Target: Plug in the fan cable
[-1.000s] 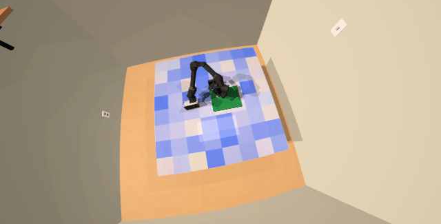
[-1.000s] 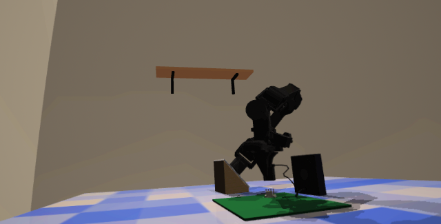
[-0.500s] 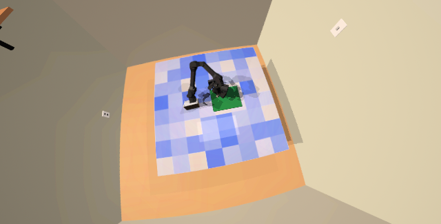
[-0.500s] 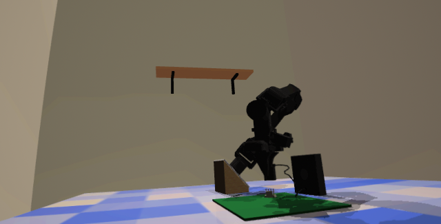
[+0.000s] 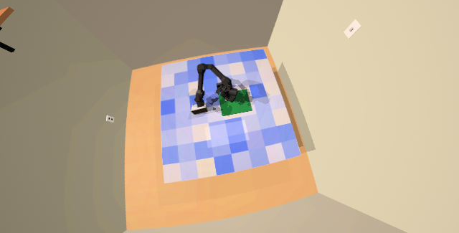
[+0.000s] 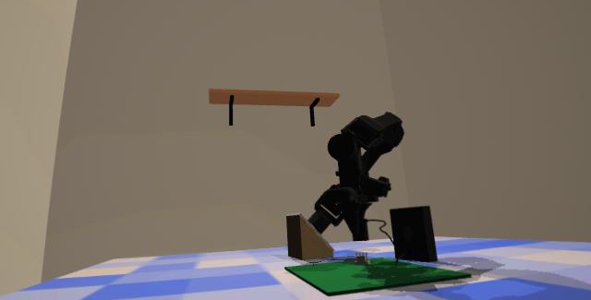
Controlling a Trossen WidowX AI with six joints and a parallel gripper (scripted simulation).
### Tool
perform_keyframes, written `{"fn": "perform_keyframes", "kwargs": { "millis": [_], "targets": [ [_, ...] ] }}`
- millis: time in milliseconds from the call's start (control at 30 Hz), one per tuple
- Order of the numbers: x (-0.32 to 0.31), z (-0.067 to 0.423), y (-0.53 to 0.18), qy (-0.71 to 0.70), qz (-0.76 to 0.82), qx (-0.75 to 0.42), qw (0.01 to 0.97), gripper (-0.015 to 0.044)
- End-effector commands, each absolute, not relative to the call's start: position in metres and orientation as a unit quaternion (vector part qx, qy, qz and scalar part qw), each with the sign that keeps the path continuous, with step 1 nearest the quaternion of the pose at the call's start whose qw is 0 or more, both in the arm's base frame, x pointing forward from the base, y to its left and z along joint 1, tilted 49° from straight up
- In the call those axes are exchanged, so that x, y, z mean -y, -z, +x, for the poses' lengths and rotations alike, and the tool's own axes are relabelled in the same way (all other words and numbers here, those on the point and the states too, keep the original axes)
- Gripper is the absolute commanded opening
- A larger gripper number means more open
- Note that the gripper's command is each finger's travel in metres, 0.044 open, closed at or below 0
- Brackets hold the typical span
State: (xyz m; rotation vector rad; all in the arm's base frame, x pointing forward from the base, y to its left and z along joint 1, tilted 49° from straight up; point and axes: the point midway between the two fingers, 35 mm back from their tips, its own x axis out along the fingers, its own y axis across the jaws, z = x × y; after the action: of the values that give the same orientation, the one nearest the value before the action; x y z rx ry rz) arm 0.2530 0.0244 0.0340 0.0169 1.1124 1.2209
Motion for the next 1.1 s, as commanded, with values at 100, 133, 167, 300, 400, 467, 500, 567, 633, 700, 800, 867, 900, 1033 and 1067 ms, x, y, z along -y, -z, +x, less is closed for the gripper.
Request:
{"fn": "perform_keyframes", "kwargs": {
  "millis": [100, 133, 167, 300, 400, 467, 500, 567, 633, 700, 800, 867, 900, 1033, 1067],
  "targets": [
    [-0.022, 0.251, -0.032, -0.544, 0.005, -0.495, 0.677, 0.0],
    [-0.022, 0.251, -0.032, -0.544, 0.005, -0.495, 0.677, 0.0],
    [-0.022, 0.251, -0.032, -0.544, 0.005, -0.495, 0.677, 0.0],
    [-0.027, 0.251, -0.027, -0.544, 0.005, -0.495, 0.678, 0.0],
    [-0.038, 0.249, -0.017, -0.545, 0.005, -0.494, 0.678, 0.0],
    [-0.038, 0.249, -0.017, -0.545, 0.005, -0.494, 0.678, 0.0],
    [-0.038, 0.249, -0.017, -0.545, 0.005, -0.494, 0.678, 0.0],
    [-0.038, 0.249, -0.017, -0.545, 0.005, -0.494, 0.678, 0.0],
    [-0.038, 0.249, -0.017, -0.545, 0.005, -0.494, 0.678, 0.0],
    [-0.038, 0.249, -0.017, -0.545, 0.005, -0.494, 0.678, 0.0],
    [-0.038, 0.249, -0.017, -0.545, 0.005, -0.494, 0.678, 0.0],
    [-0.038, 0.249, -0.017, -0.545, 0.005, -0.494, 0.678, 0.0],
    [-0.039, 0.25, -0.018, -0.544, 0.006, -0.495, 0.678, 0.0],
    [-0.04, 0.251, -0.019, -0.543, 0.008, -0.496, 0.678, 0.0],
    [-0.04, 0.251, -0.019, -0.543, 0.008, -0.496, 0.678, 0.0]
  ]
}}
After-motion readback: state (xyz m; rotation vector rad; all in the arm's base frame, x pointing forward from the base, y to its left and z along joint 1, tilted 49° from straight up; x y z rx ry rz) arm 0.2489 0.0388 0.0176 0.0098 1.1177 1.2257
